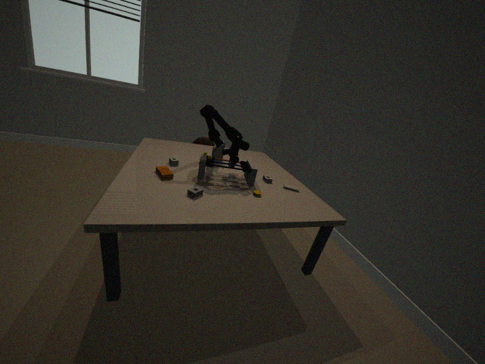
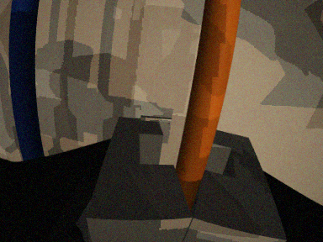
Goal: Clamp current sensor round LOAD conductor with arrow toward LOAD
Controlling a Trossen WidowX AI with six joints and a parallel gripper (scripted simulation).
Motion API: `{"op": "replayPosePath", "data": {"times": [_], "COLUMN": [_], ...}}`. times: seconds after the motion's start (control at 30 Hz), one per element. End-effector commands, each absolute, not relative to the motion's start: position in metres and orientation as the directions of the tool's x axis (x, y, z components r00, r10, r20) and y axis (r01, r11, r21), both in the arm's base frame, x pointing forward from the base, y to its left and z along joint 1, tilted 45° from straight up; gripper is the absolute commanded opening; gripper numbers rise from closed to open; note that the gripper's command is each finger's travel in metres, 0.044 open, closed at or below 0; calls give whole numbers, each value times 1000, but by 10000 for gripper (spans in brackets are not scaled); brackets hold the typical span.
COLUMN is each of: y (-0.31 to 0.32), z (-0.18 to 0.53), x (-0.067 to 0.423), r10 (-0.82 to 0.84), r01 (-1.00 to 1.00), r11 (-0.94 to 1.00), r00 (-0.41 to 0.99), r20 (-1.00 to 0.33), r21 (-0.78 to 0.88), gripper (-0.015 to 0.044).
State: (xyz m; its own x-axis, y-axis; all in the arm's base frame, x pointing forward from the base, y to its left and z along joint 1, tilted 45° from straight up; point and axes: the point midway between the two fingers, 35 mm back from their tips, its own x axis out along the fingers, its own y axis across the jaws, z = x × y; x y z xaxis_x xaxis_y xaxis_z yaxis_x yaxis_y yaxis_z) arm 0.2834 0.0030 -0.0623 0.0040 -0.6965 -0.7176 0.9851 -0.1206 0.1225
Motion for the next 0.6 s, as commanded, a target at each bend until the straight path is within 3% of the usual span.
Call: {"op": "replayPosePath", "data": {"times": [0.0,0.57], "y": [3,12], "z": [-62,-53], "x": [284,283], "r10": [-696,-700], "r01": [985,986], "r11": [-121,-110], "r00": [5,14], "r20": [-718,-714], "r21": [124,127], "gripper": [0,0]}}
